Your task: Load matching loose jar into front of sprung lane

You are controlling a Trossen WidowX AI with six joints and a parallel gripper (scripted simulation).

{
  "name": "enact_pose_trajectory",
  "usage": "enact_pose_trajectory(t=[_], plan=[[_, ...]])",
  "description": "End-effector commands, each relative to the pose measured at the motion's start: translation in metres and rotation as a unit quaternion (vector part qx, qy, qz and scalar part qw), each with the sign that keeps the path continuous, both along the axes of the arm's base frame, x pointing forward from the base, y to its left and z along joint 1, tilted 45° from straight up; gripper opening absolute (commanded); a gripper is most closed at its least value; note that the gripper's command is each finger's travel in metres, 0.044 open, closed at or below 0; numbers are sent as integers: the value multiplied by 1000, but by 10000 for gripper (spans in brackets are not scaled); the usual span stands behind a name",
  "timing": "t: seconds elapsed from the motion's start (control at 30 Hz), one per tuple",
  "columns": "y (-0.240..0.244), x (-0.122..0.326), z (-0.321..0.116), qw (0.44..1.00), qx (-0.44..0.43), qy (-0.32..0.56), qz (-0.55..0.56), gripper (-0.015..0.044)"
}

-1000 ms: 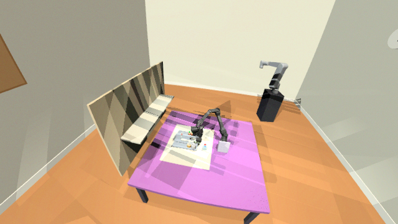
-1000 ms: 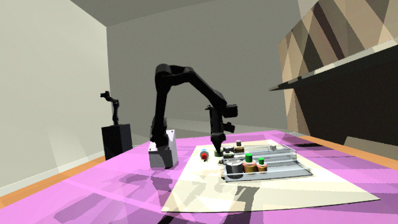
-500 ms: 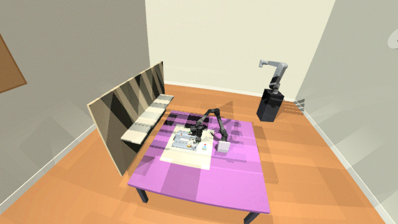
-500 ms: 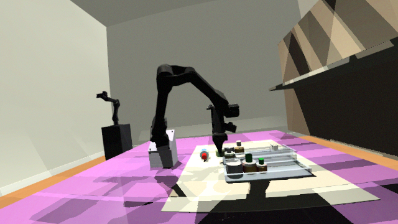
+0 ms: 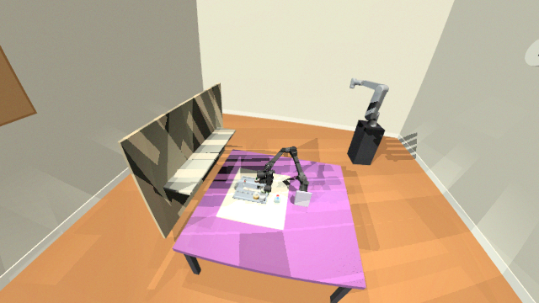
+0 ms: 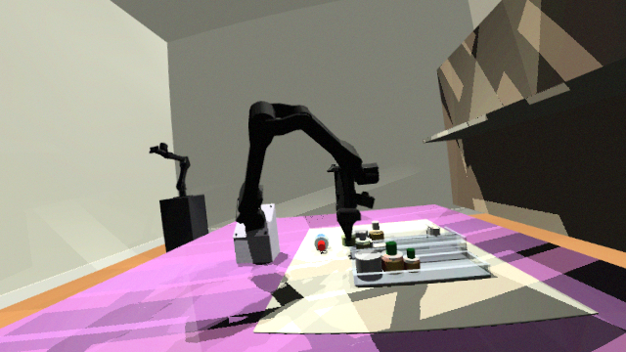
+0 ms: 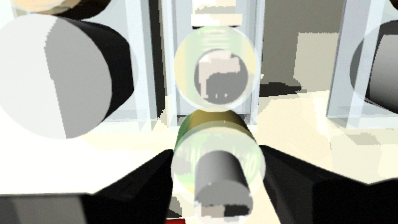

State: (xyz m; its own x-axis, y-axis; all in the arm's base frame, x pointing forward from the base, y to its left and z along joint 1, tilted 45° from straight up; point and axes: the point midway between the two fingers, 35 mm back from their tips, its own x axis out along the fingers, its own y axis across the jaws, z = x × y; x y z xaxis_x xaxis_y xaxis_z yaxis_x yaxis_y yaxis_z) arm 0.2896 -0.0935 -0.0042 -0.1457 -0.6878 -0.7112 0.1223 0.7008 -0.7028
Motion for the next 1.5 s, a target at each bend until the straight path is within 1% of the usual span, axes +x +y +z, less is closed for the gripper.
enact_pose_trajectory(t=[0.0,1.47], plan=[[-3,14,3,1000,-4,-19,1,0],[-4,34,8,1000,-4,-20,1,0]])
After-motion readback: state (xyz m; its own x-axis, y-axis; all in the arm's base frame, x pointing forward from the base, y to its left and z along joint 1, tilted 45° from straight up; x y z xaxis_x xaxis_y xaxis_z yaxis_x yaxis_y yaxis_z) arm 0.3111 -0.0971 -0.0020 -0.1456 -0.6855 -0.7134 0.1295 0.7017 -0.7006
